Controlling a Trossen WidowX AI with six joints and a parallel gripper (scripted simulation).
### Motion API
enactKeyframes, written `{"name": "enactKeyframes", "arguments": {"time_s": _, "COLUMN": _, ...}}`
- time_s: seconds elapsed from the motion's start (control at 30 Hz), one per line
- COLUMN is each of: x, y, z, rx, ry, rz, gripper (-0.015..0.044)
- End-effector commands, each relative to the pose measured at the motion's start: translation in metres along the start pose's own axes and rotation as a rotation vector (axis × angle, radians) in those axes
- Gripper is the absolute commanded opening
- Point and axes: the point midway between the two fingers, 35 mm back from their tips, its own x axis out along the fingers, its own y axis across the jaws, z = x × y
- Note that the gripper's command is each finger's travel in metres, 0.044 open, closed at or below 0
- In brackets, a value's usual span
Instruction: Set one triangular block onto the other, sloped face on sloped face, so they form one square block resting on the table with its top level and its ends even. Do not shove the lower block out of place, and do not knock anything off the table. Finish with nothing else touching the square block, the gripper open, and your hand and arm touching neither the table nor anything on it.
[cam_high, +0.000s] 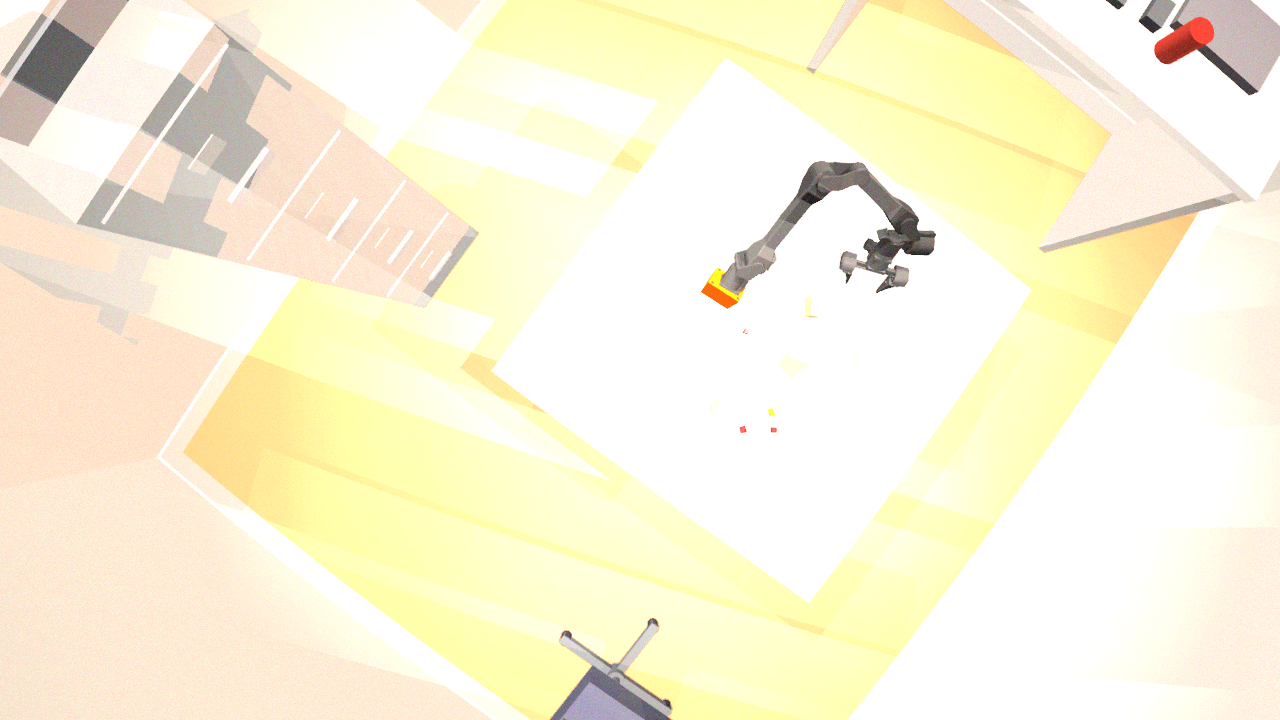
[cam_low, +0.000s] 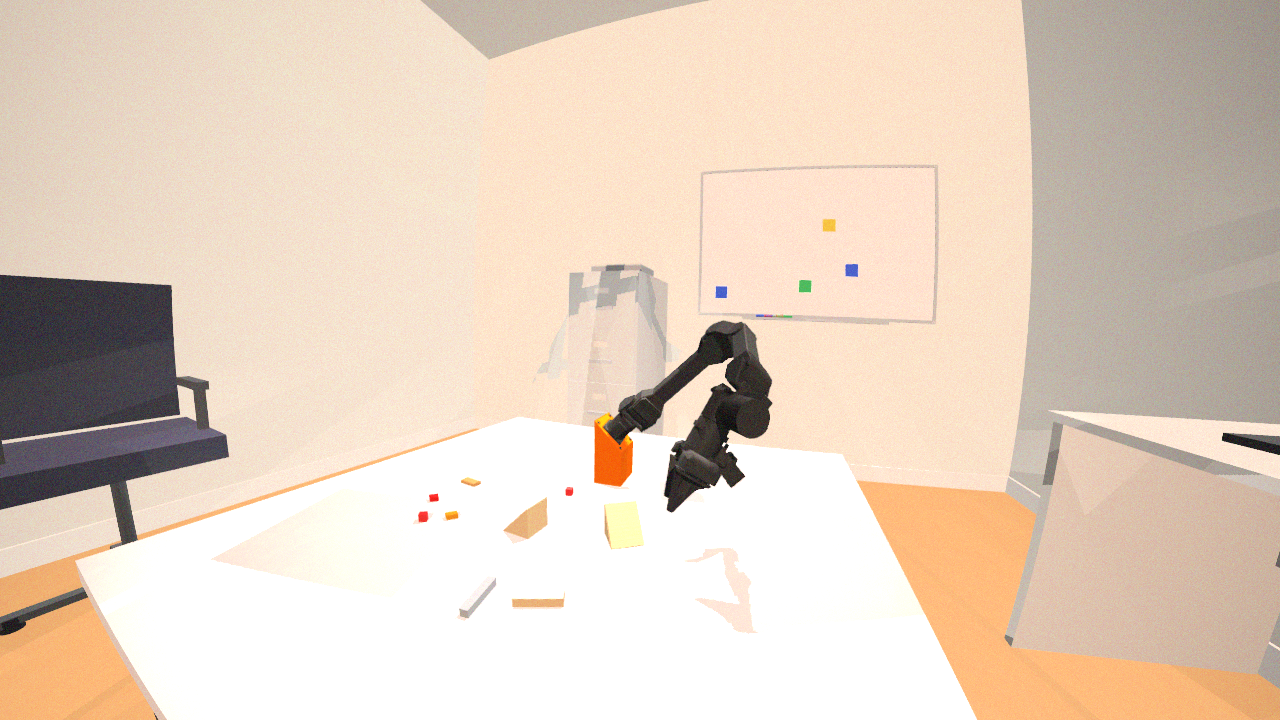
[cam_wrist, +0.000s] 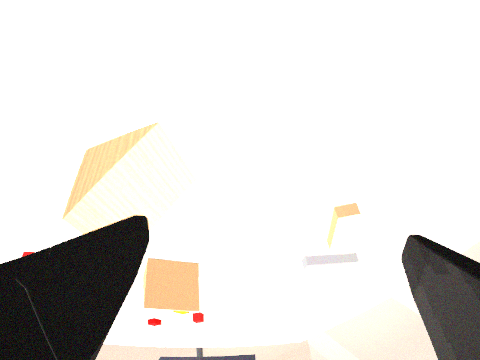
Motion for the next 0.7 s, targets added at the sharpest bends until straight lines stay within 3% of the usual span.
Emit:
{"name": "enactKeyframes", "arguments": {"time_s": 0.0, "x": 0.045, "y": 0.005, "z": -0.057, "rx": 0.061, "ry": 0.101, "rz": 0.105, "gripper": 0.0440}}
{"name": "enactKeyframes", "arguments": {"time_s": 0.3, "x": 0.114, "y": 0.051, "z": -0.164, "rx": 0.190, "ry": 0.232, "rz": 0.342, "gripper": 0.0440}}
{"name": "enactKeyframes", "arguments": {"time_s": 0.67, "x": 0.122, "y": 0.056, "z": -0.171, "rx": 0.195, "ry": 0.237, "rz": 0.358, "gripper": 0.0440}}
